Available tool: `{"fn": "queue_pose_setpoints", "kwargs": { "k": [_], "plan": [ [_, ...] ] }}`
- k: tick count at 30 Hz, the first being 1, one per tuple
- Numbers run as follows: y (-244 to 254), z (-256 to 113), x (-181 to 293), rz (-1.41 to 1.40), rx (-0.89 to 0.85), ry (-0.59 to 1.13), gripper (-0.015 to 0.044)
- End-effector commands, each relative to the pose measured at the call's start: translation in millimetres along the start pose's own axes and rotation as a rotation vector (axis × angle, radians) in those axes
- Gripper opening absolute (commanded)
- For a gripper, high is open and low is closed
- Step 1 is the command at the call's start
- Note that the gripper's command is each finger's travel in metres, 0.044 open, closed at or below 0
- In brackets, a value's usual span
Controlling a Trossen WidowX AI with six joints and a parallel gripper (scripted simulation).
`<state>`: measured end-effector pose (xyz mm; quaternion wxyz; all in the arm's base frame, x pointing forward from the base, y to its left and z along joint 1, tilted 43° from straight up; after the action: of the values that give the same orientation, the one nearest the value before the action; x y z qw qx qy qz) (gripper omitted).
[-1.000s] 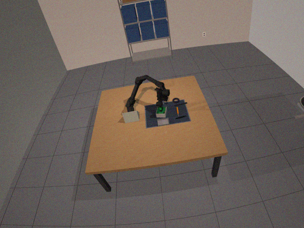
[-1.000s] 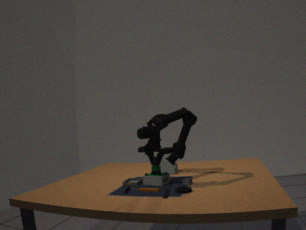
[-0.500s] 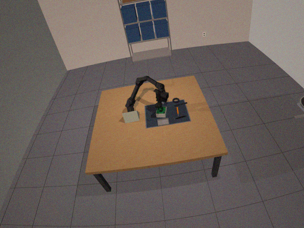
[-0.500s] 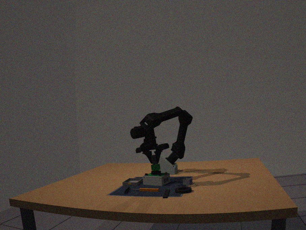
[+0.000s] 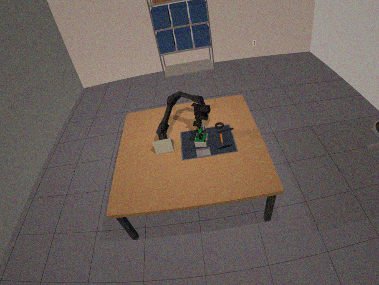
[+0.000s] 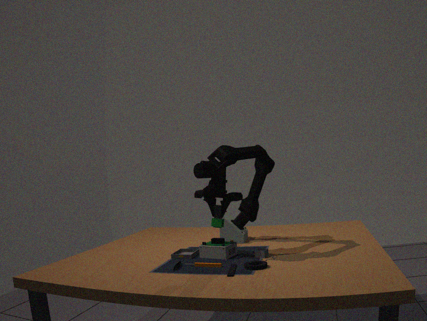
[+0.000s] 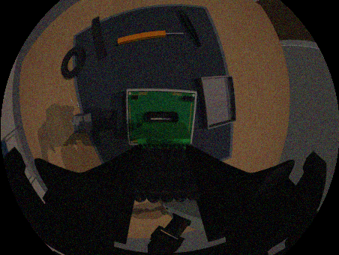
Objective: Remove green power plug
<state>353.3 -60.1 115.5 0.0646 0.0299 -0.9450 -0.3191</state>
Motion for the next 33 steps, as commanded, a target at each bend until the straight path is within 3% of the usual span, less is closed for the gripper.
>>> {"fn": "queue_pose_setpoints", "kwargs": {
  "k": [1,15,33],
  "plan": [
    [-14.7,-11.0,1.4,0.003,-0.083,-0.020,0.0000],
    [-16.9,-5.6,0.7,0.003,-0.054,-0.024,0.0000],
    [-72.7,27.4,-5.0,0.002,-0.079,-0.022,0.0000]
  ]
}}
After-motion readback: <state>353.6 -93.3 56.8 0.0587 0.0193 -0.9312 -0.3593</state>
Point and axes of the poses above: the point midway between the two fingers, 35 mm back from their tips, its own z axis out along the fingers, its own y axis across the jaws, x = y × z, the point moved 5 cm from there along -z, back along the fingers, and after that the axes turned 8 degrees about -z, right-handed, at the moved point
